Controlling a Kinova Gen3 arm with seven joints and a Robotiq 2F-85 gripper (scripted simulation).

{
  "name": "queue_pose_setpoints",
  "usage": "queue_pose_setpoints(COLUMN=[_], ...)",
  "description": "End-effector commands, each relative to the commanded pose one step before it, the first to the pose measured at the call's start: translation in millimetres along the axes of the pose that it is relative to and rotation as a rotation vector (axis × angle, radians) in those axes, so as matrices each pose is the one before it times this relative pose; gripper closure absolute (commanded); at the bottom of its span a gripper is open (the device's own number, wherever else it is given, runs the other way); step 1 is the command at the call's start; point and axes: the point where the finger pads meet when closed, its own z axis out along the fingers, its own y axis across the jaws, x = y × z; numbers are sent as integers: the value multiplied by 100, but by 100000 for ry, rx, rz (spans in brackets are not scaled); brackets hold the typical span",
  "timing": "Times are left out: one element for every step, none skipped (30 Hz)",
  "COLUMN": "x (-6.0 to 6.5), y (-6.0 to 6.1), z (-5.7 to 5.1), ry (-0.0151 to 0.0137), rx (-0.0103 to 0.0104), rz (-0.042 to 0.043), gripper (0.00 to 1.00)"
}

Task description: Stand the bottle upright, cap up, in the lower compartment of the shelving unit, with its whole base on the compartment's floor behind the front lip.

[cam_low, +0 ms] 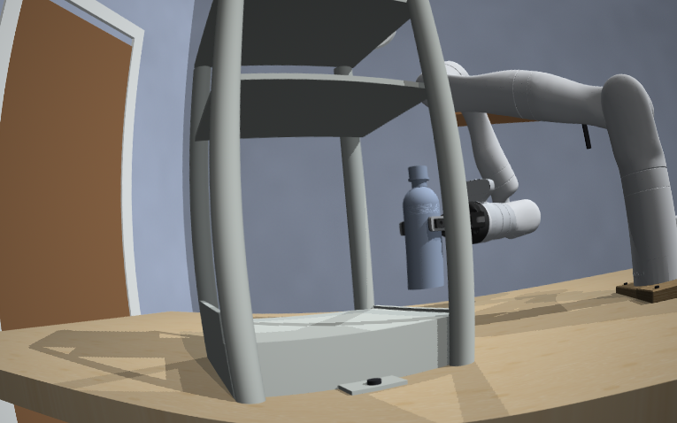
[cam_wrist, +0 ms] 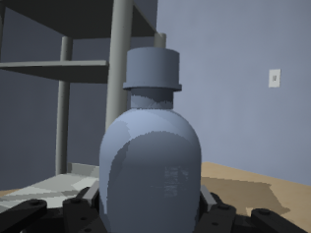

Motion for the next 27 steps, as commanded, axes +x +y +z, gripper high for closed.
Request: queue_pose_setpoints(x=[465, 2, 3, 3, 3, 0, 0, 3, 3, 3, 3, 2, 2, 1, 1, 0, 0, 0, 0, 0, 0, 0, 0, 0, 0, 0, 0], y=[62, 63, 72, 78, 82, 0, 0, 81, 78, 72, 63, 52, 40, 27, 16, 6, 1, 0, -1, -3, -5, -8, 0, 0, -12, -16, -21], z=[381, 230, 262, 285, 296, 0, 0, 296, 284, 262, 229, 190, 145, 100, 58, 24, 4, 0, 0, 1, 1, 2, 0, 0, 3, 4, 6], ry=[700, 4, 4, 4, 5, 0, 0, 5, 4, 4, 4, 3, 2, 2, 1, 0, 0, 0, 0, 0, 0, 0, 0, 0, 0, 0, 0], rx=[96, -1, -1, -1, -1, 0, 0, -1, -1, -1, -1, -1, -1, -1, 0, 0, 0, 0, 0, 0, 0, 0, 0, 0, 0, 0, 0], rz=[871, -2, -1, -2, -2, 0, 0, -1, -2, -2, -1, -1, -1, 0, 0, 0, 0, 0, 0, 0, 0, 0, 0, 0, 0, 0, 0], gripper=[100, 100, 100, 100, 100, 100, 100, 100, 100, 100, 100, 100, 100, 100, 100, 100, 100, 100, 100, 100, 100, 100, 100, 100, 100, 100, 100])
